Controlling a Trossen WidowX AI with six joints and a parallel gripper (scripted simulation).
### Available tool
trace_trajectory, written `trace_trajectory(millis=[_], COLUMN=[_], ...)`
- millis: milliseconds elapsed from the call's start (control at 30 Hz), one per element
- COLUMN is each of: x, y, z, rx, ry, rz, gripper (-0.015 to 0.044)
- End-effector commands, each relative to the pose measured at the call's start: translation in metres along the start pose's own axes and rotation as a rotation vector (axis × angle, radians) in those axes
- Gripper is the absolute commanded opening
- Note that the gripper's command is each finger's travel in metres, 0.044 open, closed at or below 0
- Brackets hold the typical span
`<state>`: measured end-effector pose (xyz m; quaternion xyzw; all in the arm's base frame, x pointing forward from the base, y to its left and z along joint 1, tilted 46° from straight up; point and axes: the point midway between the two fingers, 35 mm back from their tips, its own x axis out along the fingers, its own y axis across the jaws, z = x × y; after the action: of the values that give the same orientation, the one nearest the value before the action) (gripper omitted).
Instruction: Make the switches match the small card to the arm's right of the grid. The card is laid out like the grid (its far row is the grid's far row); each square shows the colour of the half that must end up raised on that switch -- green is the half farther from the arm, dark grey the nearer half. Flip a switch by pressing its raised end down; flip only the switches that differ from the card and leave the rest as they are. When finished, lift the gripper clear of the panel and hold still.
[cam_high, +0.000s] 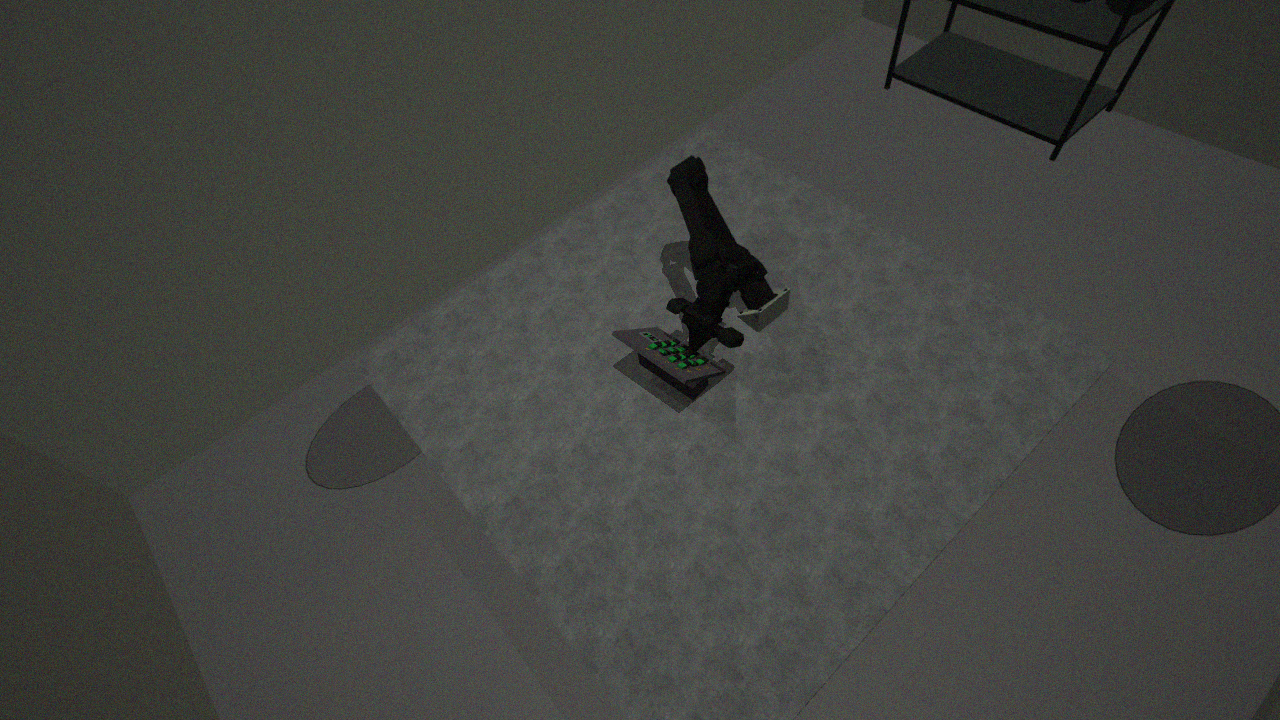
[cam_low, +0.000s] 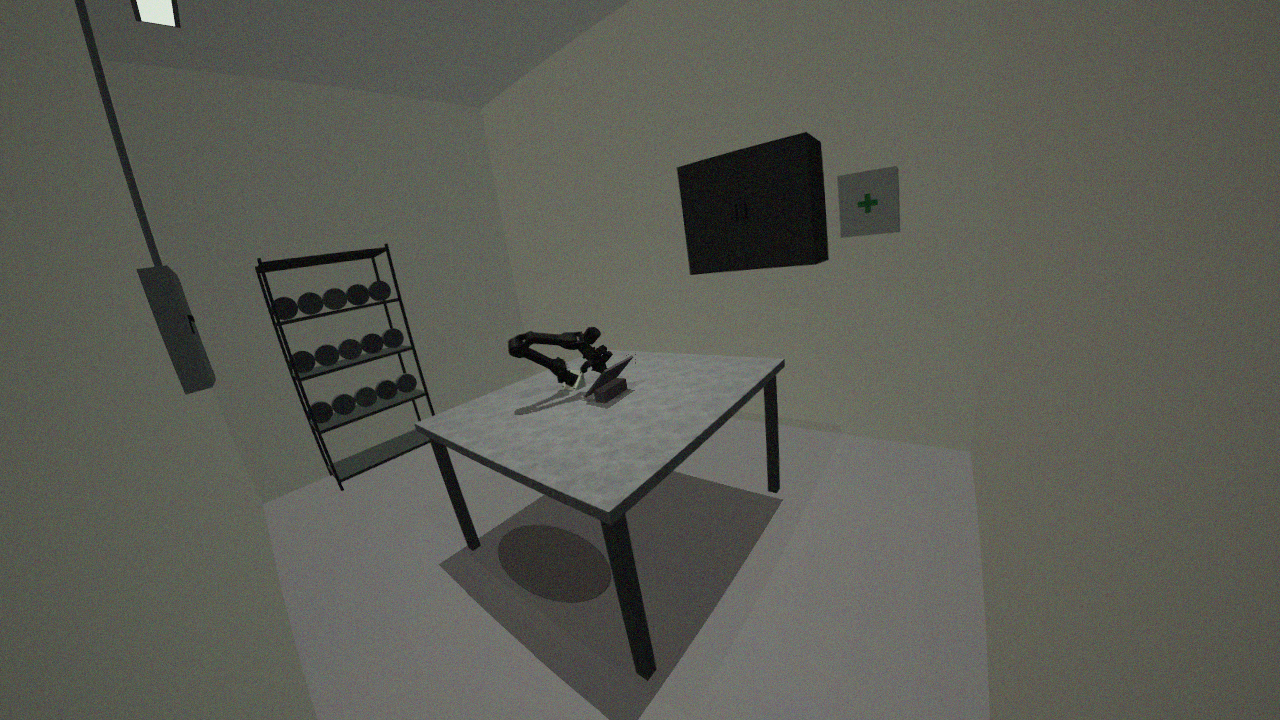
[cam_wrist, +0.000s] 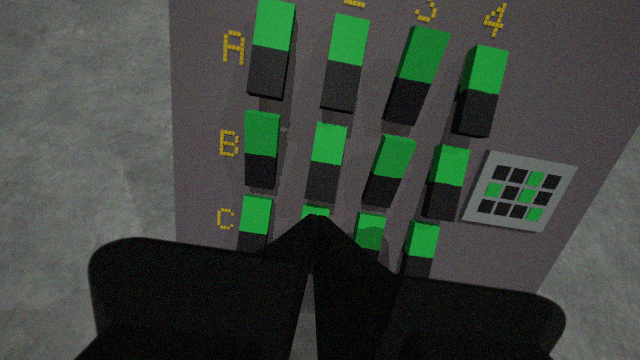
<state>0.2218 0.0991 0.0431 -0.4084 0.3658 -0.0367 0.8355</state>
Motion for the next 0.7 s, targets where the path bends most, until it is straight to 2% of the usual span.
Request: trace_trajectory(millis=[0,200,433,667], x=[-0.007,-0.063,-0.064,-0.064], y=[0.002,0.002,0.0,-0.047], z=[0.0,-0.003,-0.004,-0.017], rx=[0.001,-0.007,-0.007,-0.01], ry=[0.0,-0.02,-0.021,-0.019], rz=[0.004,0.006,0.005,0.005], gripper=[0.0,0.0,0.0,0.0])
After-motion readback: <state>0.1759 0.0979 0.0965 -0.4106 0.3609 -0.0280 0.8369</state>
